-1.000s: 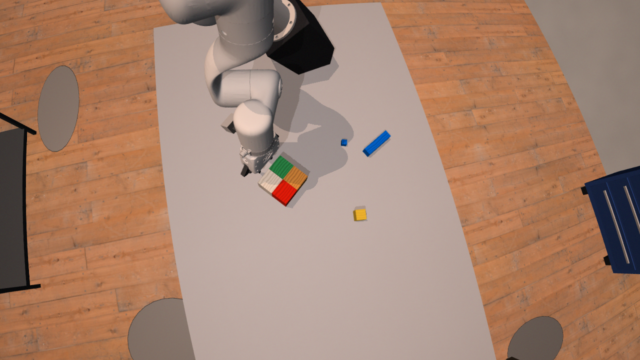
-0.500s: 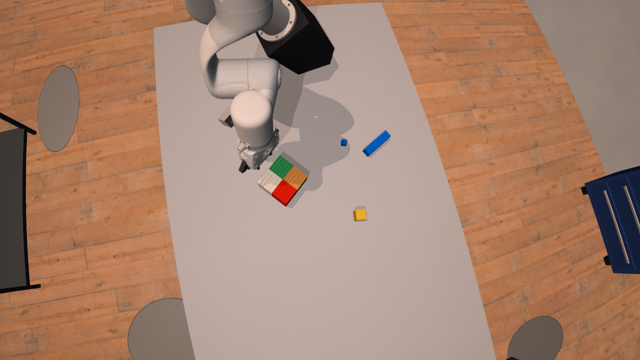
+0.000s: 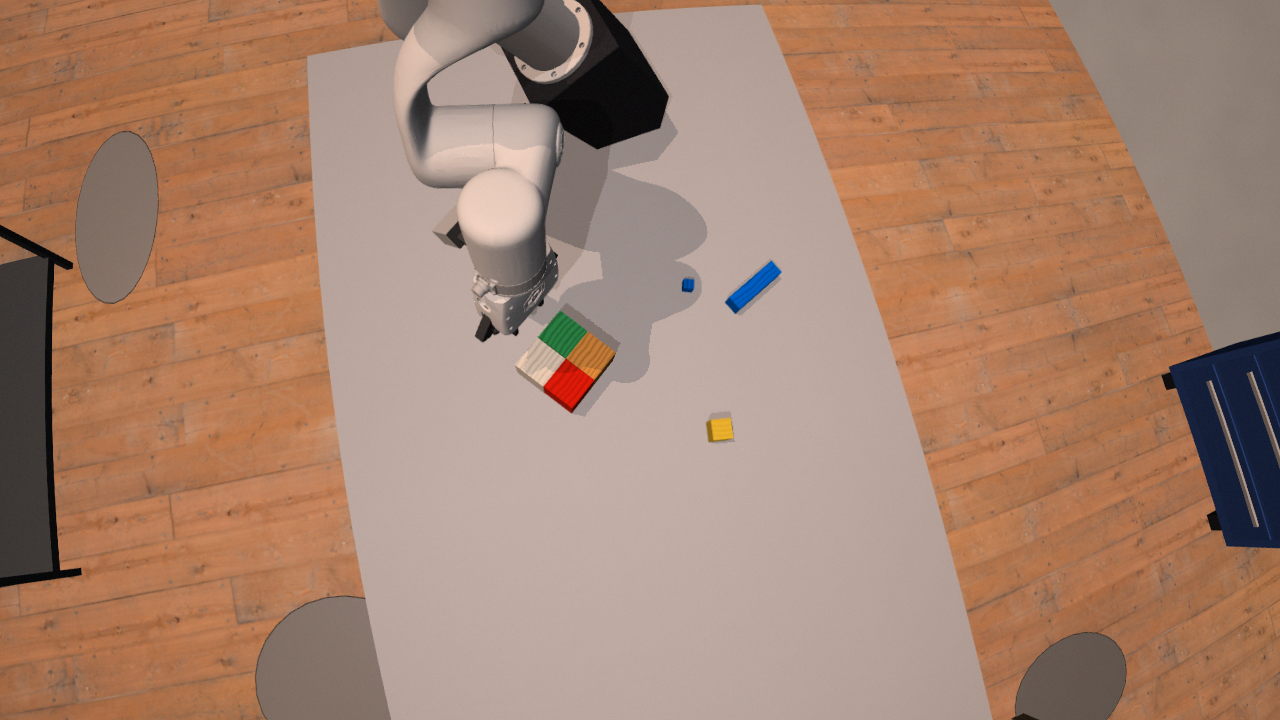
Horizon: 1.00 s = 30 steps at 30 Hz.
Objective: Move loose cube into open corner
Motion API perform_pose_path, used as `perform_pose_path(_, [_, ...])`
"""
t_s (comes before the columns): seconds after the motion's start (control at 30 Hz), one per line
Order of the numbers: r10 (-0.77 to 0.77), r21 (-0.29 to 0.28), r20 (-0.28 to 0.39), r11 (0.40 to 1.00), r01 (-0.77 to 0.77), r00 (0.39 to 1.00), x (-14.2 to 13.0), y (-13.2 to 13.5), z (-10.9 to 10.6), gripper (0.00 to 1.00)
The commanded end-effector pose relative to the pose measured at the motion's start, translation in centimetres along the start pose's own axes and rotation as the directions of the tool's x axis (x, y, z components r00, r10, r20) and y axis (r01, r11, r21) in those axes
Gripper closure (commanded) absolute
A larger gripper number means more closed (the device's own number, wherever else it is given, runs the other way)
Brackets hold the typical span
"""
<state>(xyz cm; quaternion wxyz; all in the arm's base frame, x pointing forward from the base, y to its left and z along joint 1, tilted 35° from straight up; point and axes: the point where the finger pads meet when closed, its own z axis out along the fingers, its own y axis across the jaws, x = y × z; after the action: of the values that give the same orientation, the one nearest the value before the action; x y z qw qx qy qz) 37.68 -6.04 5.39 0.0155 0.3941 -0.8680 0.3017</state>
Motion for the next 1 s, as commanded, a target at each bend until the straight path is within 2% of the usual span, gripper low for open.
perform_pose_path(0.0, [-0.001,0.001,0.003,1.0,0.001,1.0,-0.1,-0.1,-0.1,0.51])
perform_pose_path(0.53, [-0.008,0.001,0.002,1.0,0.008,1.0,-0.2,-0.1,-0.1,0.52])
perform_pose_path(0.67, [-0.153,-0.011,0.002,0.988,0.153,0.988,-1.0,-0.2,0.0,0.52])
perform_pose_path(0.73, [-0.307,-0.021,0.005,0.952,0.307,0.952,-1.9,-0.5,0.1,0.52])
perform_pose_path(0.83, [-0.509,-0.024,0.012,0.86,0.509,0.861,-3.7,-1.5,0.2,0.52])
perform_pose_path(0.93, [-0.675,-0.013,0.015,0.737,0.676,0.737,-5.4,-3.1,0.2,0.52])
perform_pose_path(0.97, [-0.675,-0.013,0.015,0.737,0.676,0.737,-5.4,-3.1,0.2,0.52])
